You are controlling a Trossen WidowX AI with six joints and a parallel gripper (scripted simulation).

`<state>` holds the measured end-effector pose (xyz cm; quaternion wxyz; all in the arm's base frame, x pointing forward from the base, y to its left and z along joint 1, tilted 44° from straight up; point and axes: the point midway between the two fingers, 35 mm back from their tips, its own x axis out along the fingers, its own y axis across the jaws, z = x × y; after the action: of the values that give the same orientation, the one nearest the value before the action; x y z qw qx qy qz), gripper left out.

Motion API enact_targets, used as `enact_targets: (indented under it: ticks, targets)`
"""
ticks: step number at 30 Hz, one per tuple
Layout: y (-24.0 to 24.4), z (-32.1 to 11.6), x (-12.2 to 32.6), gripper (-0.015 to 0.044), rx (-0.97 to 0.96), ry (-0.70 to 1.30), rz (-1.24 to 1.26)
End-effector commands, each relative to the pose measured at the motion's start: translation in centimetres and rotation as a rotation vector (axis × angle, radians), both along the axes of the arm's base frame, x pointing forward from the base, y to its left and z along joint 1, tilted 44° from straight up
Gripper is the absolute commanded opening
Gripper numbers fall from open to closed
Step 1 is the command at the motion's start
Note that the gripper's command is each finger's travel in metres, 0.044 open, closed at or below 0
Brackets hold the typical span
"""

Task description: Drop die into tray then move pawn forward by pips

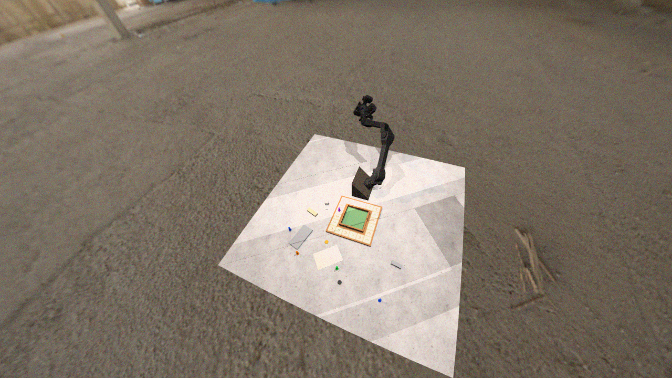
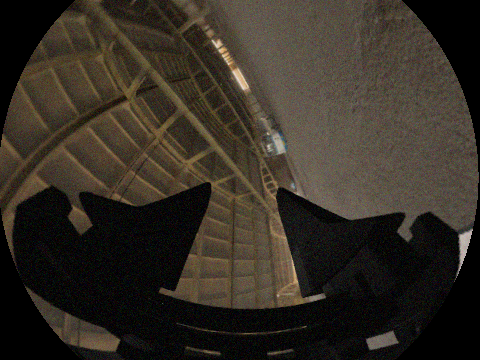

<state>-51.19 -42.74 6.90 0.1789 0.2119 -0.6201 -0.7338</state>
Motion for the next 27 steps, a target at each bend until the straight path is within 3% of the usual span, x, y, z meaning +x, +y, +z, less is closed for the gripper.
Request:
enact_targets:
  ticks: [1,7,14,27]
  targets:
    - [-4.1,-3.0,4.6,0.0275,0.202,-0.002,0.141]
    - [-9.4,-7.1,13.1,0.0275,0.504,0.035,0.404]
    - [-12.3,-11.3,23.9,0.0275,0.787,0.087,0.751]
    - [-10.9,-18.0,45.9,0.0275,1.268,0.418,1.481]
